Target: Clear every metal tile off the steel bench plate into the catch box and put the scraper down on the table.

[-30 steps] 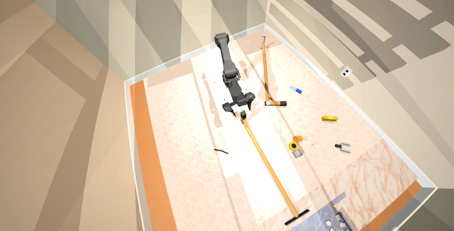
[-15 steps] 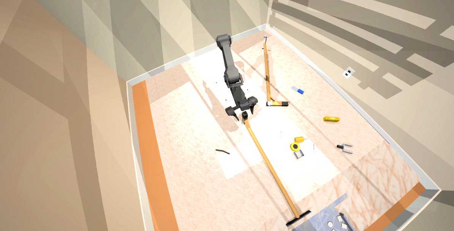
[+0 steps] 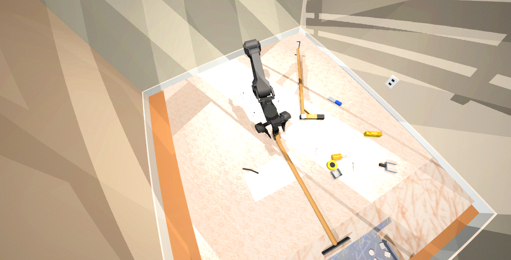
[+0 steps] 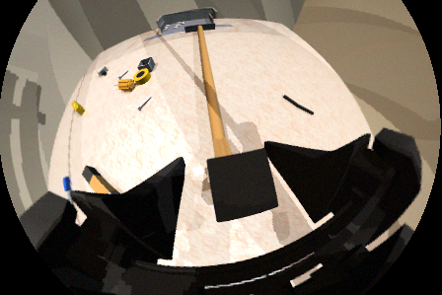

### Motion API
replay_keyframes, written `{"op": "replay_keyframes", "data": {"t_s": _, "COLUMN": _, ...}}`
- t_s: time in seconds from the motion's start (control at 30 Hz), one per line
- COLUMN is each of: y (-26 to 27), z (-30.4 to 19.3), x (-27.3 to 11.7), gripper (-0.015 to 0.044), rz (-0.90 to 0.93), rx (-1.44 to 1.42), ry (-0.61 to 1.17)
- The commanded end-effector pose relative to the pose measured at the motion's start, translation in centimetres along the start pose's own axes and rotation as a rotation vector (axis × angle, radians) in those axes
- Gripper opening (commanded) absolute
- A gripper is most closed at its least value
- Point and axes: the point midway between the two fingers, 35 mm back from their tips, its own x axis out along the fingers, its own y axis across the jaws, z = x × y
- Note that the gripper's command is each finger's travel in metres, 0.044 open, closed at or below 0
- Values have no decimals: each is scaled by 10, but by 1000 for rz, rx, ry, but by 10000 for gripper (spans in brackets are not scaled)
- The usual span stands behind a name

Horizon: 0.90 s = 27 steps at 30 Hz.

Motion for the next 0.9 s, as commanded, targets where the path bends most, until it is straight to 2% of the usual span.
{"op": "replay_keyframes", "data": {"t_s": 0.0, "y": 0, "z": 1, "x": -1, "gripper": 309, "rz": 0, "rx": 0, "ry": -2}}
{"op": "replay_keyframes", "data": {"t_s": 0.23, "y": 0, "z": 1, "x": -1, "gripper": 125, "rz": 0, "rx": 0, "ry": -2}}
{"op": "replay_keyframes", "data": {"t_s": 0.43, "y": 0, "z": 1, "x": -1, "gripper": 85, "rz": 0, "rx": 0, "ry": -2}}
{"op": "replay_keyframes", "data": {"t_s": 0.53, "y": 0, "z": 1, "x": -1, "gripper": 6, "rz": 0, "rx": 0, "ry": -2}}
{"op": "replay_keyframes", "data": {"t_s": 0.87, "y": 4, "z": 2, "x": -2, "gripper": 0, "rz": 2, "rx": 0, "ry": 0}}
